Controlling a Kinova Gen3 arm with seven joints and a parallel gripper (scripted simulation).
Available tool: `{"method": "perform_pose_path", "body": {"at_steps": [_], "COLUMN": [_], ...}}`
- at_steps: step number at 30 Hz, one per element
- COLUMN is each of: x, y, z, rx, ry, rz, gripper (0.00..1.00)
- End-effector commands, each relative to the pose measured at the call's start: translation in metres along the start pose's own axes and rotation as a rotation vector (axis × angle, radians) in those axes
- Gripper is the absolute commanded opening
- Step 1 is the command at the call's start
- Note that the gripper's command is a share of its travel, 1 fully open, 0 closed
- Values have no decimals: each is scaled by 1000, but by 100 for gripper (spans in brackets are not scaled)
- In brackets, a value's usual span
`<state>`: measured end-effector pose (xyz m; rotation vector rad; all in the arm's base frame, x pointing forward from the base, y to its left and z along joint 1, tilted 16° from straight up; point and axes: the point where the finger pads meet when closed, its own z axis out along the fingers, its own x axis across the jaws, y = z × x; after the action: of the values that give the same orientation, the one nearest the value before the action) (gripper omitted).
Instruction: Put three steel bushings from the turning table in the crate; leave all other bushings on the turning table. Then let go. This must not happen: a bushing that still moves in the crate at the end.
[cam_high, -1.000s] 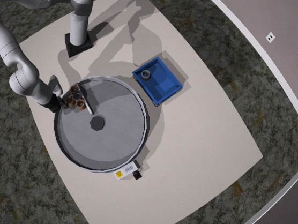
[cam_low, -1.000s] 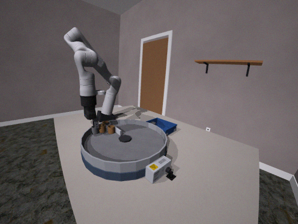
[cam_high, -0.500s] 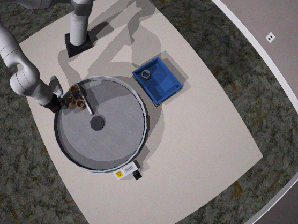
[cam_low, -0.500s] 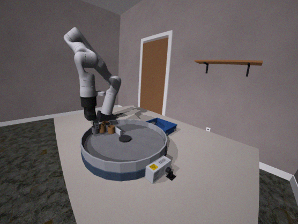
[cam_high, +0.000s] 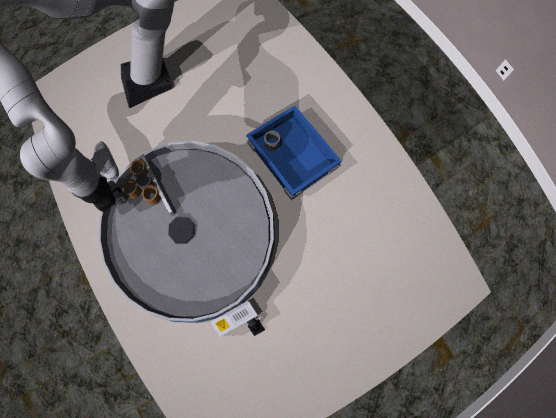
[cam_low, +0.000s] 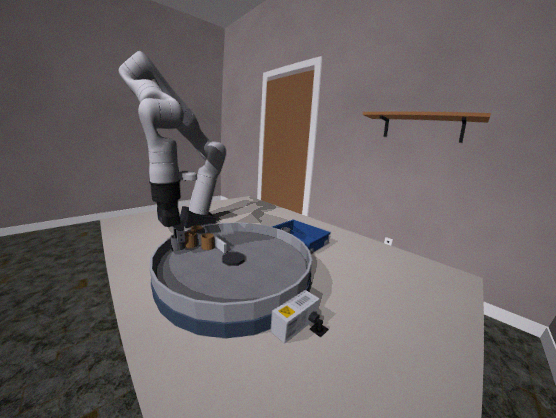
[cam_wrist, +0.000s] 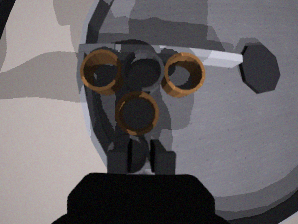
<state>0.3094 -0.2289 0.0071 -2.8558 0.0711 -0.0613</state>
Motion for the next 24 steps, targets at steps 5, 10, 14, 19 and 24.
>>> {"method": "perform_pose_path", "body": {"at_steps": [5,10,14,19,24], "x": [1,1,1,1,0], "y": [1,2,2,2,1], "z": [2,4,4,4,4], "rx": [-4,-7,-8,-8,-4], "ry": [2,3,3,3,2], "rz": [3,4,6,6,3], "gripper": [45,45,45,45,45]}}
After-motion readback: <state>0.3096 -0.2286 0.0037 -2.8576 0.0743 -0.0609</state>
